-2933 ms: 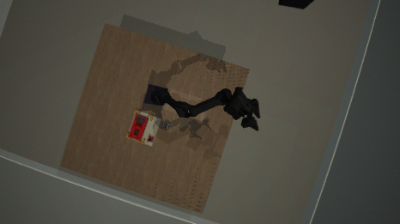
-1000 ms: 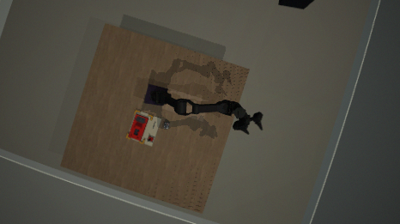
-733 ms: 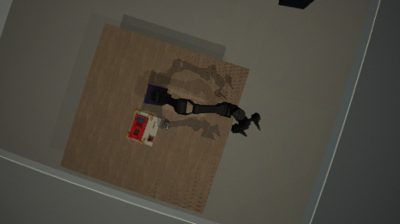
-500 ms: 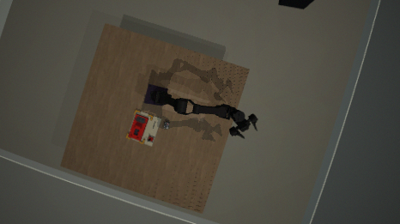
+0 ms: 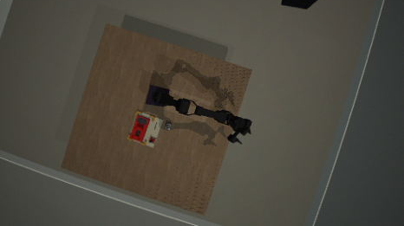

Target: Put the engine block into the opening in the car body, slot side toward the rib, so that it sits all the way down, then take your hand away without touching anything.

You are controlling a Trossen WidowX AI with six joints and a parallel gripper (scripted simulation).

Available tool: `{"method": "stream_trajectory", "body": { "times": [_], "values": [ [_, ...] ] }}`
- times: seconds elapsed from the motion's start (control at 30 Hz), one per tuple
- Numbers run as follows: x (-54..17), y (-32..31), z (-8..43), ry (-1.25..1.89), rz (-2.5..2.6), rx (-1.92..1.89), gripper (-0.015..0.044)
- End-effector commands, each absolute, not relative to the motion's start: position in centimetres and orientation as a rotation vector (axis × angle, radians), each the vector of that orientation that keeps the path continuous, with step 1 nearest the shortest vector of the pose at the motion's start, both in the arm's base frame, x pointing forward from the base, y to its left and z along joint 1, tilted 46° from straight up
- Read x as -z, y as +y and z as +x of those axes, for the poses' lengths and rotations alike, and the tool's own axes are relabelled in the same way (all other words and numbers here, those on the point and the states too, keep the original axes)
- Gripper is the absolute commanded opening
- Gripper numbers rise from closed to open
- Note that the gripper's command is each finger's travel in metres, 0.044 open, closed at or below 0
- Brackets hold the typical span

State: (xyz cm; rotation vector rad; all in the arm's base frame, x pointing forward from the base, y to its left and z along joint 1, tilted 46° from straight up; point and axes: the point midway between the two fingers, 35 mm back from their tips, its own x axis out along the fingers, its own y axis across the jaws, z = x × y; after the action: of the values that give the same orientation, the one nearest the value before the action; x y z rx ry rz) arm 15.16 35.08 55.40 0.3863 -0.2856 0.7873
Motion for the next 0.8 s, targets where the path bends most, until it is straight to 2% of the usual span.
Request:
{"method": "stream_trajectory", "body": {
  "times": [0.0,0.77],
  "values": [
    [-53.8,35.8,16.5,-0.296,0.242,-0.775,0.0440],
    [-43.4,36.0,24.9,-0.289,-0.569,-0.730,0.0440]
  ]
}}
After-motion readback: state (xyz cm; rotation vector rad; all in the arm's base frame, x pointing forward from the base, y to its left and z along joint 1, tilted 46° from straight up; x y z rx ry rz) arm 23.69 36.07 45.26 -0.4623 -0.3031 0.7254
